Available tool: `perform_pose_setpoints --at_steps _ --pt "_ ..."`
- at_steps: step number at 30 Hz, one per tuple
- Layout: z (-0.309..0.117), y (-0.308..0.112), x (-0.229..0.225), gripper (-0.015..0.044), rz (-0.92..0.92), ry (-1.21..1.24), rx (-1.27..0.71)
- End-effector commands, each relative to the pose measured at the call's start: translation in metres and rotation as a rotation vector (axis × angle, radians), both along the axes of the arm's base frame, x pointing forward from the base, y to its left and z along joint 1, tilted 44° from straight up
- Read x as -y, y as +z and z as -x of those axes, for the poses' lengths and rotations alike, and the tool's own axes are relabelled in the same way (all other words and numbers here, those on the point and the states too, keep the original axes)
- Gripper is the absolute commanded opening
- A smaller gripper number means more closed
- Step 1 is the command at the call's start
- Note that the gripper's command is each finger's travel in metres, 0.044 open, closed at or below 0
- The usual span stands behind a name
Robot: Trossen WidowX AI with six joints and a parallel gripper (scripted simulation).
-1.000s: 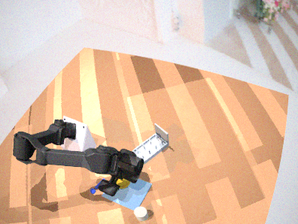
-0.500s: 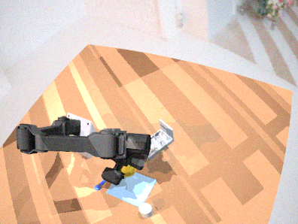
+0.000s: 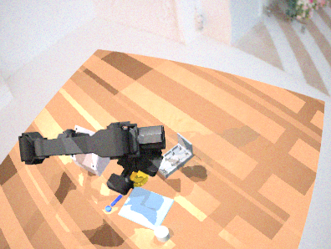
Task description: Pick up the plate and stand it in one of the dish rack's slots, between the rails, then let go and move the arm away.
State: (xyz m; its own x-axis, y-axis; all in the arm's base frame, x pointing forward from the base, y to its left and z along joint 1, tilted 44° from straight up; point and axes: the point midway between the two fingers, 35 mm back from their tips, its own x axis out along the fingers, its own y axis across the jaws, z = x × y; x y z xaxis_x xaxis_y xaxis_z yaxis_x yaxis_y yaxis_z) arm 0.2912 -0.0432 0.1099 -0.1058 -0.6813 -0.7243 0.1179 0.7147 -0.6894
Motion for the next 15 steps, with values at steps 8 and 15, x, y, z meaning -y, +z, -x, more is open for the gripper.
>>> perform_pose_setpoints --at_steps 8,15 --pt "-0.003 0.014 -0.02 0.0 0.005 -0.018 0.017" --pt "-0.001 -0.022 -0.059 0.0 0.025 -0.188 0.177"
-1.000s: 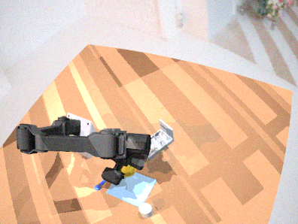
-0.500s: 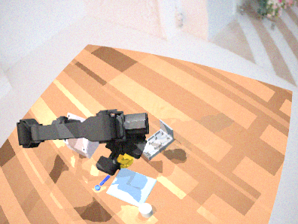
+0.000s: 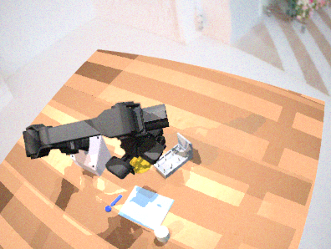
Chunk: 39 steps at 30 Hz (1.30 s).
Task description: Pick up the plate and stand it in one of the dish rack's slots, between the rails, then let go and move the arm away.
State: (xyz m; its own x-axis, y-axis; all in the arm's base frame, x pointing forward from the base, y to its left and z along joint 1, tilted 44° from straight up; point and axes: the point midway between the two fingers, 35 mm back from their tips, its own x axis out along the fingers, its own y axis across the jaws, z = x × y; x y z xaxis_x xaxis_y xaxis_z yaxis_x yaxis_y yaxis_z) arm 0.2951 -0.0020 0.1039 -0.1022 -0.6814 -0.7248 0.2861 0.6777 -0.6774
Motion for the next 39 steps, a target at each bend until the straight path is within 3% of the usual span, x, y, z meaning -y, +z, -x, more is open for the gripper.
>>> perform_pose_setpoints --at_steps 1,13,39 --pt "0.004 -0.022 -0.023 0.0 0.011 -0.09 0.08" --pt "0.01 -0.042 -0.04 0.0 0.016 -0.176 0.147" --pt "0.027 -0.105 -0.008 0.0 -0.483 0.037 -0.223"
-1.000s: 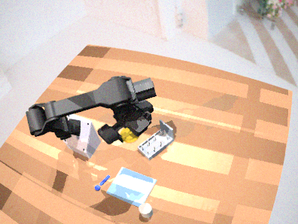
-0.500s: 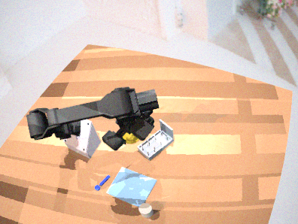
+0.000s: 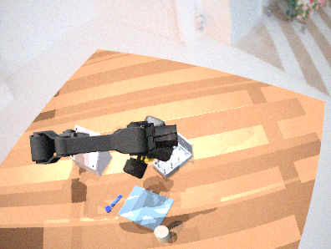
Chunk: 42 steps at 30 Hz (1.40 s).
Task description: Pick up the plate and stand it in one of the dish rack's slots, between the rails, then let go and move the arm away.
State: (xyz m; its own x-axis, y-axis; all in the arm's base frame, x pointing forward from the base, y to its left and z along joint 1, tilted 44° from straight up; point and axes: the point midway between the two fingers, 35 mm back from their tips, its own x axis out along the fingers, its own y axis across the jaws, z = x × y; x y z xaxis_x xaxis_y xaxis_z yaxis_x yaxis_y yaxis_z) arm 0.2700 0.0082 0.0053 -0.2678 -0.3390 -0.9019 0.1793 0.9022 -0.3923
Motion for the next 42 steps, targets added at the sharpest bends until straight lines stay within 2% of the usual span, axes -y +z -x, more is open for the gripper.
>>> perform_pose_setpoints --at_steps 1,20,42 --pt "0.002 -0.008 0.003 0.0 -0.096 0.048 -0.021" --pt "0.007 -0.039 0.018 0.0 -0.487 0.331 0.019" --pt "0.008 -0.055 0.035 0.0 -0.761 0.771 0.297"
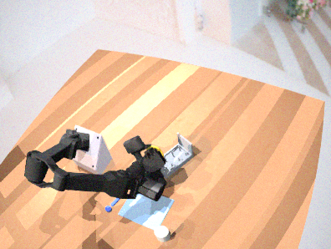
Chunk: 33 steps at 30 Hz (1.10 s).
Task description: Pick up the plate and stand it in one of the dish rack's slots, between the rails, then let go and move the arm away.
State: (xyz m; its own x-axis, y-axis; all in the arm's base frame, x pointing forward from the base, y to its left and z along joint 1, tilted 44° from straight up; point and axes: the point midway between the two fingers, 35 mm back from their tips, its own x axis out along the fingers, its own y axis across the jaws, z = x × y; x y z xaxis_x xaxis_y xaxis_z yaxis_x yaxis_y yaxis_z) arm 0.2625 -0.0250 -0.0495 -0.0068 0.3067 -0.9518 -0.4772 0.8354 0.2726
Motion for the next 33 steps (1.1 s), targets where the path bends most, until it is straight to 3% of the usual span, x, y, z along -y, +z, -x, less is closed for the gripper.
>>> perform_pose_setpoints --at_steps 1,17,33 --pt "0.0 -0.001 0.003 0.0 -0.05 0.067 0.083" --pt "0.001 0.001 0.018 0.0 -0.137 0.325 0.454" --pt "0.006 0.011 0.032 0.0 -0.074 0.558 0.828"
